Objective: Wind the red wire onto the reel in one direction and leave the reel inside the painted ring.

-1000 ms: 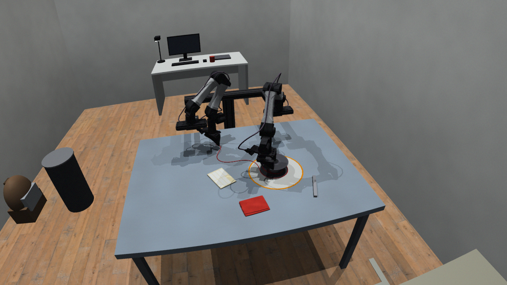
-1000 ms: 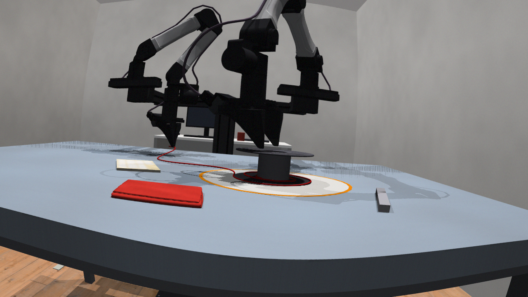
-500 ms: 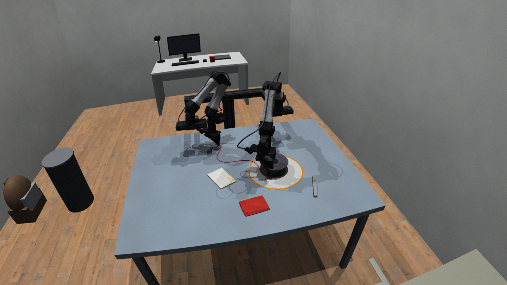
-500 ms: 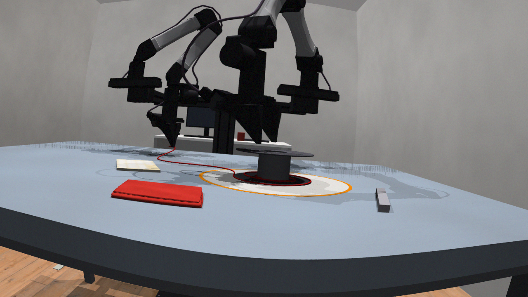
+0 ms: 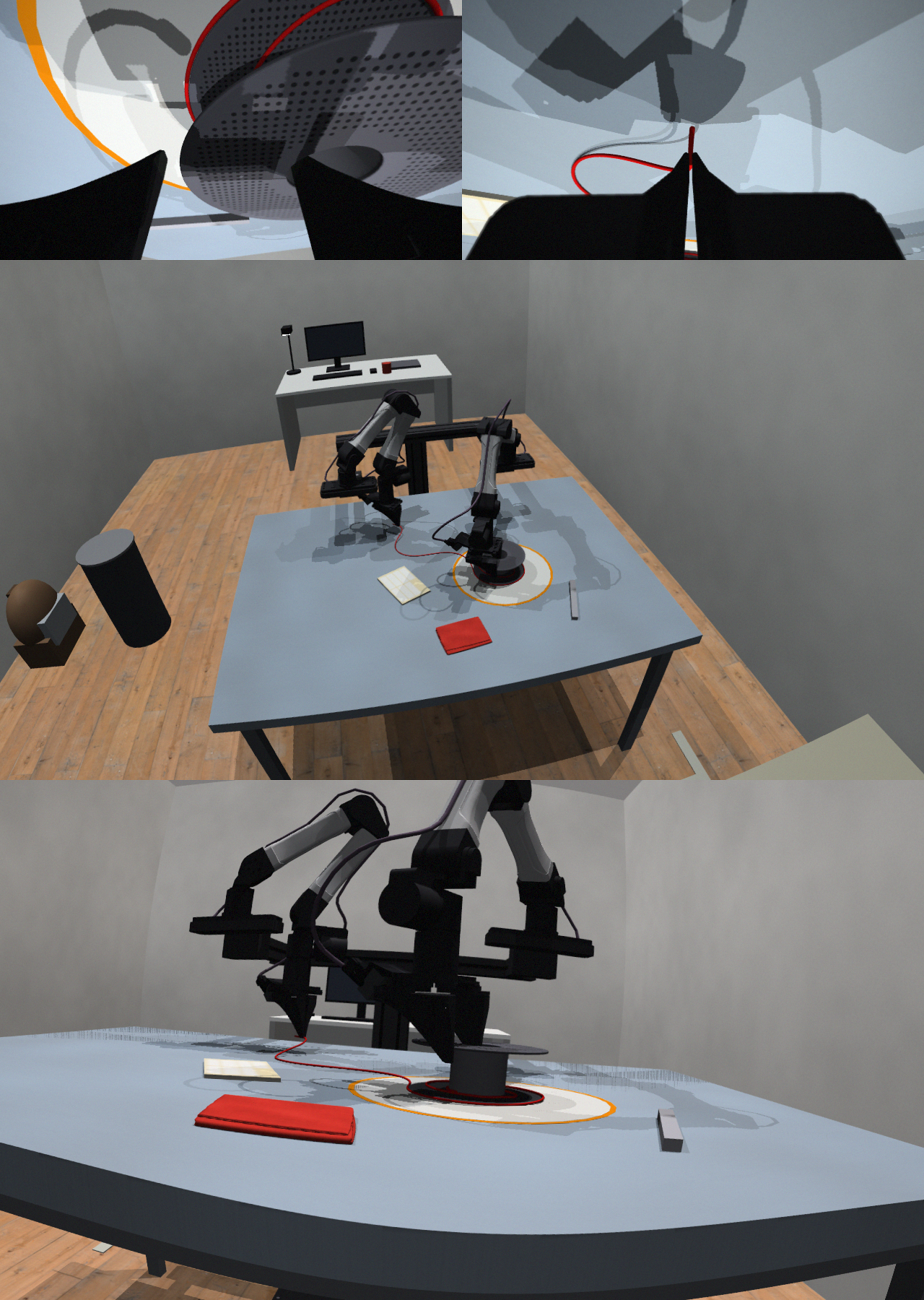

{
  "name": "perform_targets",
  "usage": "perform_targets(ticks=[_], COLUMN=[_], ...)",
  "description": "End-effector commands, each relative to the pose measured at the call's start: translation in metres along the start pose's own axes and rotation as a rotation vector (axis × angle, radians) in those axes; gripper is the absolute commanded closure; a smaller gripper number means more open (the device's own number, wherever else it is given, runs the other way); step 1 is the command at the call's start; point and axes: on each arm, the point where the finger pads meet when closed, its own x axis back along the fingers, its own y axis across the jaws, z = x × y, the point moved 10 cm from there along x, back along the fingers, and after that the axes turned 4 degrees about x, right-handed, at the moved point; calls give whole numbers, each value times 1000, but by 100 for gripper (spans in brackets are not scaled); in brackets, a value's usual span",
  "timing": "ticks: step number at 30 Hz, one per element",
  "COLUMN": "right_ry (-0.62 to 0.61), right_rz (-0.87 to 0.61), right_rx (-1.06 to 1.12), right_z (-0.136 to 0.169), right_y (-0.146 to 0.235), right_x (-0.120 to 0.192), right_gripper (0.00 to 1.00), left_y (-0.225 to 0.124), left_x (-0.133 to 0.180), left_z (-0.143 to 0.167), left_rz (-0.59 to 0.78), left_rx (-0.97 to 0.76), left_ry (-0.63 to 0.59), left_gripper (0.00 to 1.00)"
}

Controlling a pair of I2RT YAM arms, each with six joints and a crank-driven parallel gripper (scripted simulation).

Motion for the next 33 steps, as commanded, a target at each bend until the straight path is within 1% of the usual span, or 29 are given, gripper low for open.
perform_targets(ticks=[1,2,15,17,19,20,23,26,29,32,33], right_ry=[2,2,2,2,2,2,2,2,2,2,2], right_rz=[14,14,14,14,14,14,14,14,14,14,14], right_rx=[11,11,8,8,8,7,7,6,5,4,4], right_z=[2,2,3,3,3,3,3,3,3,3,3], right_y=[-6,-6,-5,-5,-5,-5,-5,-5,-5,-5,-5], right_x=[1,1,3,3,3,3,3,4,4,4,4], right_gripper=[100,100,100,100,100,100,100,100,100,100,100], left_y=[12,11,11,11,11,17,16,15,13,10,10], left_x=[9,10,10,10,10,5,5,5,5,5,5], left_z=[-3,-3,-3,-3,-3,-5,-4,1,11,26,26], left_rz=[-35,-35,-35,-35,-35,-35,-35,-34,-34,-33,-33], left_rx=[-6,-6,-6,-6,-6,-6,6,54,154,313,313], left_ry=[-11,-11,-11,-11,-11,-11,-11,-12,-13,-16,-16], left_gripper=[7,7,31,31,34,34,34,34,34,34,34])
